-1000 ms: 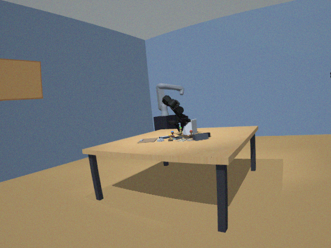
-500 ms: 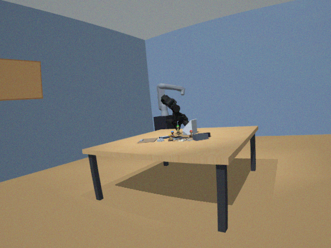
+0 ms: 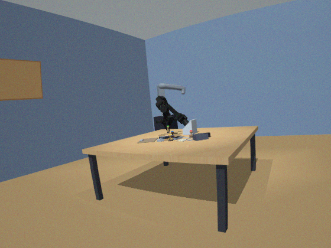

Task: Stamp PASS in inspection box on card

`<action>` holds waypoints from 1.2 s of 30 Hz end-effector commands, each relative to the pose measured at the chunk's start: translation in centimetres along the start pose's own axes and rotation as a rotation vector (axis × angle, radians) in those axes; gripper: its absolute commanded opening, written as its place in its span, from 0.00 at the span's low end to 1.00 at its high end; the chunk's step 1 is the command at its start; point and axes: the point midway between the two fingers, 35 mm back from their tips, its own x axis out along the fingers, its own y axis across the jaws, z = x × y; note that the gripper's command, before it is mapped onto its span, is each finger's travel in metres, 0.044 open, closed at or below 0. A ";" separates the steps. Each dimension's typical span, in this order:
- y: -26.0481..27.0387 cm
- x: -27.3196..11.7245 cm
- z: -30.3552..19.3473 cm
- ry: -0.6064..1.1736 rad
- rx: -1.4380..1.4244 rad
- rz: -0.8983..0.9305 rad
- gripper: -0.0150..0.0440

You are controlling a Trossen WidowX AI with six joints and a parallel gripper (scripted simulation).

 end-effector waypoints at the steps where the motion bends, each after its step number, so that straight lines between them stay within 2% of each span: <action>1: -1.0 -0.1 -2.2 0.002 -0.003 -0.009 0.25; 12: -3.0 0.0 -8.4 0.016 0.000 -0.017 0.25; 36: -3.2 3.2 -8.4 0.015 0.000 -0.017 0.25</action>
